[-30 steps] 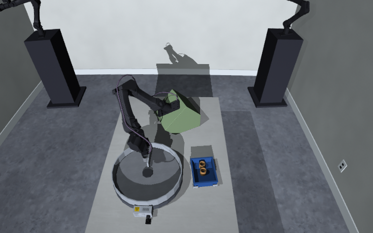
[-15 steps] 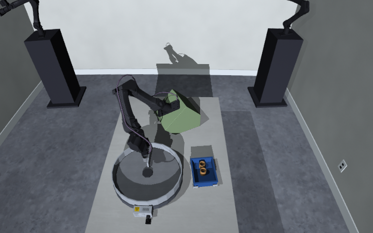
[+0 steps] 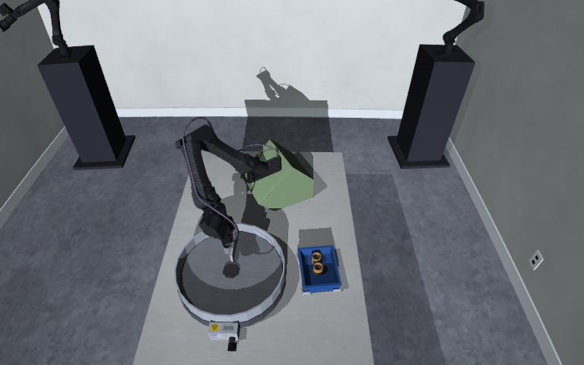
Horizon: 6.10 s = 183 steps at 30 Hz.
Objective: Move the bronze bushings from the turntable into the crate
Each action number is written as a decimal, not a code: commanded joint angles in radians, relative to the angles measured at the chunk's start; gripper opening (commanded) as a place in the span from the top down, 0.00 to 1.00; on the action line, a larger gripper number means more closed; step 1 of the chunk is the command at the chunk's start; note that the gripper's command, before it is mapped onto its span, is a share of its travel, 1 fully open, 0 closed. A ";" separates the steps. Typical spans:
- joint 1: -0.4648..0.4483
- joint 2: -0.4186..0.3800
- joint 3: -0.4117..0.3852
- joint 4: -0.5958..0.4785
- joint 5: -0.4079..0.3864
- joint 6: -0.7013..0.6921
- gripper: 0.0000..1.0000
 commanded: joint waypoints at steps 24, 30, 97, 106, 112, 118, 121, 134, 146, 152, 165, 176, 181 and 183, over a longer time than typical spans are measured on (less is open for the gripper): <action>0.008 -0.006 -0.020 0.049 -0.015 -0.014 0.85; 0.008 -0.006 -0.020 0.049 -0.015 -0.014 0.85; 0.057 -0.062 0.059 -0.079 0.020 0.049 1.00; 0.147 -0.098 0.148 -0.263 0.054 0.149 1.00; 0.177 -0.072 0.183 -0.325 0.066 0.187 1.00; 0.185 -0.072 0.196 -0.347 0.061 0.202 1.00; 0.185 -0.071 0.197 -0.348 0.061 0.203 1.00; 0.186 -0.071 0.197 -0.349 0.060 0.201 1.00; 0.186 -0.071 0.197 -0.349 0.060 0.201 1.00; 0.186 -0.071 0.197 -0.349 0.060 0.201 1.00; 0.215 -0.035 0.198 -0.350 0.070 0.203 1.00; 0.329 0.066 0.210 -0.353 0.104 0.199 1.00; 0.391 0.140 0.234 -0.357 0.115 0.184 1.00; 0.424 0.180 0.249 -0.359 0.116 0.177 1.00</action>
